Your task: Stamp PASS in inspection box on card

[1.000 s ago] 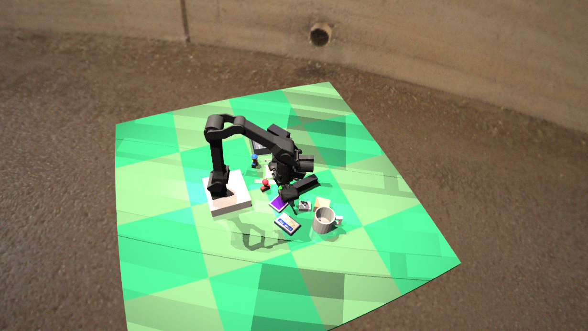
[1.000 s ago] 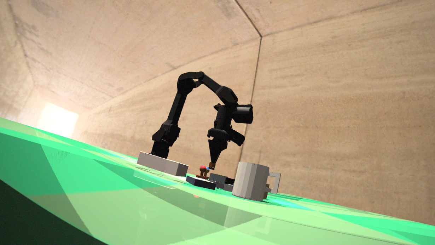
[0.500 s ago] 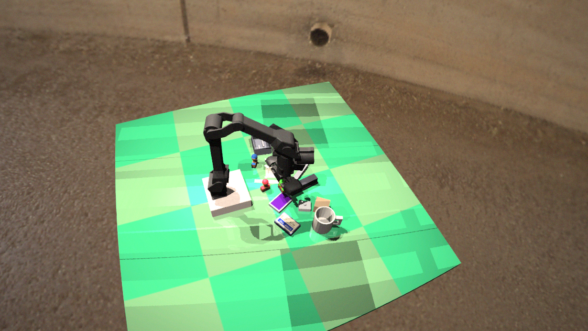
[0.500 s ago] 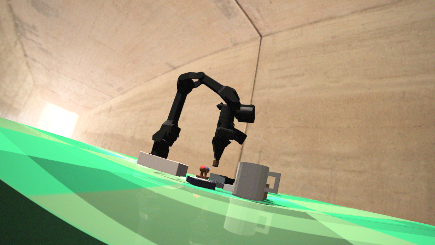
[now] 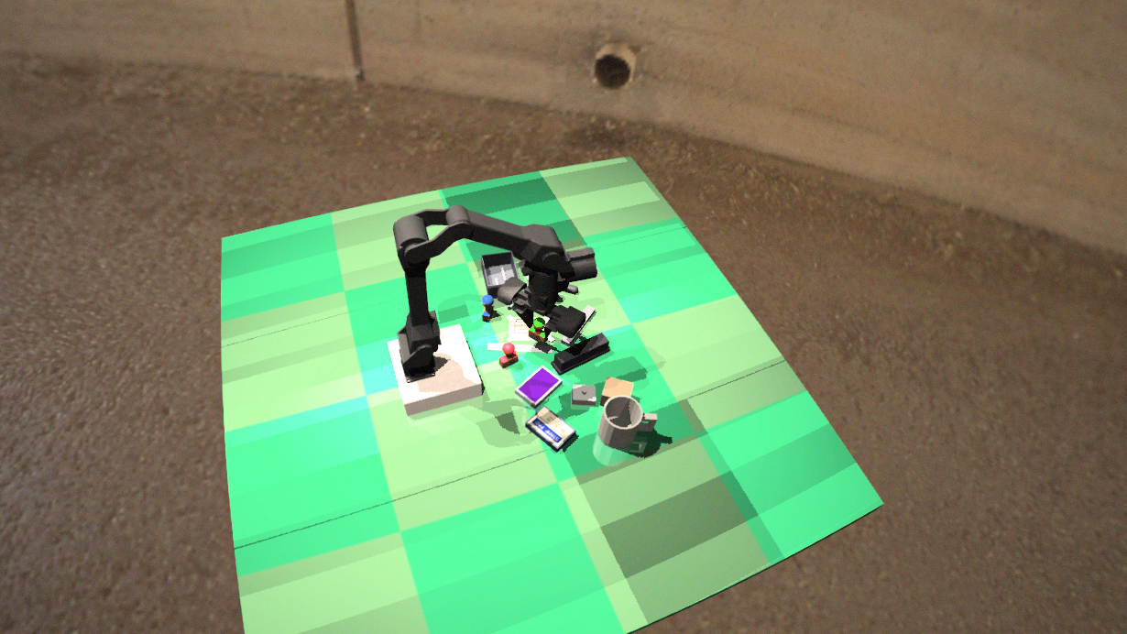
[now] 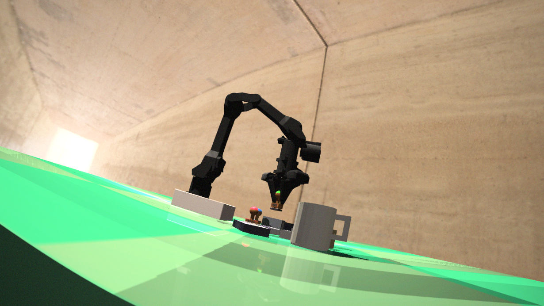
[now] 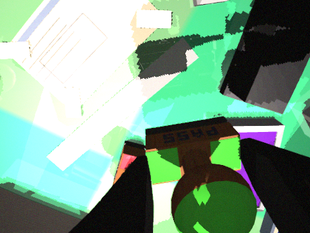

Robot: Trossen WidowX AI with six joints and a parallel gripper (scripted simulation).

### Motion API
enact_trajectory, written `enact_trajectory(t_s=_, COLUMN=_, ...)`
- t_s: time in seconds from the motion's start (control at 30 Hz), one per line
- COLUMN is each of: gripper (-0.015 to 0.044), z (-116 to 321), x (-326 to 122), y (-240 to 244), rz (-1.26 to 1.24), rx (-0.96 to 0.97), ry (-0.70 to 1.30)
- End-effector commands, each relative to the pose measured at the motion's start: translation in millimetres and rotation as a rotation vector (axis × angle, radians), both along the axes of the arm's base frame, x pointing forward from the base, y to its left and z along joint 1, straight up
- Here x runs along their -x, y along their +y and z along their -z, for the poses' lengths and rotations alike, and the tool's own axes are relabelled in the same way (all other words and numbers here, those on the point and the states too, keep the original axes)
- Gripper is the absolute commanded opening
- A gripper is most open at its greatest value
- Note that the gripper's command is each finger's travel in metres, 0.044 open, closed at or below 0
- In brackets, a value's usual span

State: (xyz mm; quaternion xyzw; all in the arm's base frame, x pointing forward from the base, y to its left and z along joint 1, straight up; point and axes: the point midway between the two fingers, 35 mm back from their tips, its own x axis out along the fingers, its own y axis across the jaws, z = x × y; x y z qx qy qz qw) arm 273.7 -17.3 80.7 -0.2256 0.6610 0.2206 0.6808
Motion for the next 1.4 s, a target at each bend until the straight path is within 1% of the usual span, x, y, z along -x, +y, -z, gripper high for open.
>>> enact_trajectory(t_s=0.0, gripper=0.0000, z=0, x=-3, y=20, rz=-0.141, rx=0.001, ry=0.002)
enact_trajectory(t_s=0.47, gripper=0.0000, z=0, x=0, y=83, rz=-0.589, rx=0.007, ry=0.001)
enact_trajectory(t_s=1.37, gripper=0.0000, z=14, x=-2, y=85, rz=-0.594, rx=0.006, ry=0.000)
